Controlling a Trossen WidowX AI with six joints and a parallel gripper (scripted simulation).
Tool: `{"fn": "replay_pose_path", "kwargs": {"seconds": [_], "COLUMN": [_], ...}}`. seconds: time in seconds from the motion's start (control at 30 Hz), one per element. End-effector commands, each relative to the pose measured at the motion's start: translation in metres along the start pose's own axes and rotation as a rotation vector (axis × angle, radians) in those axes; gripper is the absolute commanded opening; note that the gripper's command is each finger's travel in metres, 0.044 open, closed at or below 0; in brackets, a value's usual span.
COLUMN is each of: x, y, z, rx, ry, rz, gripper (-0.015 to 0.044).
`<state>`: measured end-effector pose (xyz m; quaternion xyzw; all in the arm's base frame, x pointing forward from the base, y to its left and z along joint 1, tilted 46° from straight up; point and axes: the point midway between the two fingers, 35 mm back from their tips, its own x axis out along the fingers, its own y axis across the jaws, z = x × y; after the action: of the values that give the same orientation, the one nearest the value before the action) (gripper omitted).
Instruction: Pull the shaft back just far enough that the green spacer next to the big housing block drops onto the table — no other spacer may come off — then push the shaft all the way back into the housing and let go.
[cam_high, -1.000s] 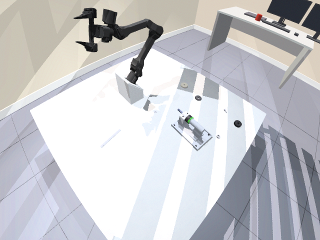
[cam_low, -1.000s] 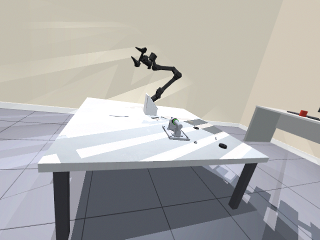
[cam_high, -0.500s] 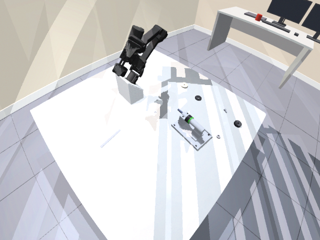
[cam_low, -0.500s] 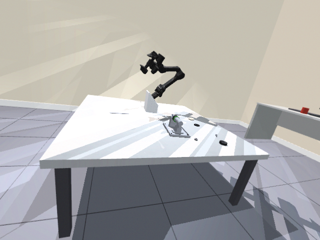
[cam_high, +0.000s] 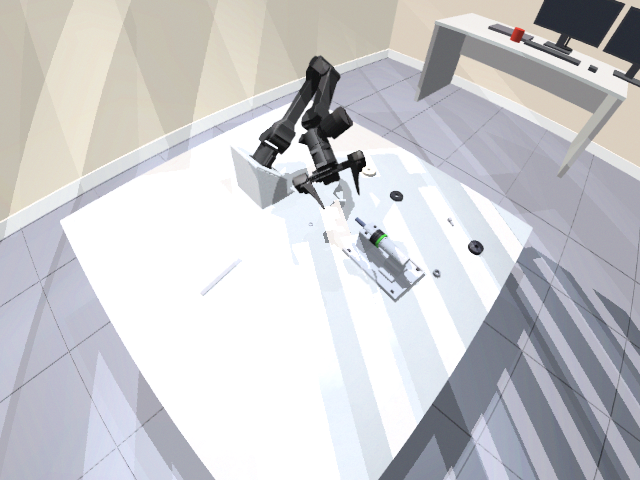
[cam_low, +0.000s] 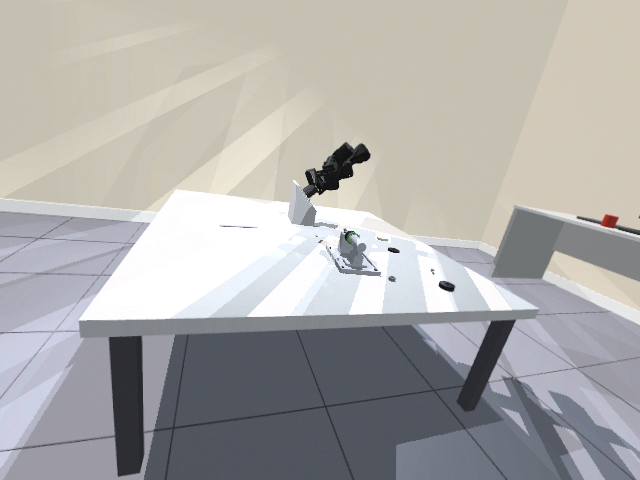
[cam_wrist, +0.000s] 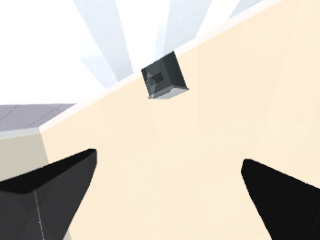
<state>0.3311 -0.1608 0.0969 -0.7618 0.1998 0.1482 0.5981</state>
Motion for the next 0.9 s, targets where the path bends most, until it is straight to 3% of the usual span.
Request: {"fn": "replay_pose_path", "kwargs": {"seconds": [0.0, 0.27, 0.87], "x": [0.007, -0.007, -0.015], "y": [-0.015, -0.027, -0.022], "z": [0.069, 0.195, 0.198], "rx": [-0.195, -0.566, -0.574], "ry": [-0.162, -0.459, -0.466], "rz": [-0.04, -0.173, -0.176], "gripper": [0.044, 0.044, 0.044]}}
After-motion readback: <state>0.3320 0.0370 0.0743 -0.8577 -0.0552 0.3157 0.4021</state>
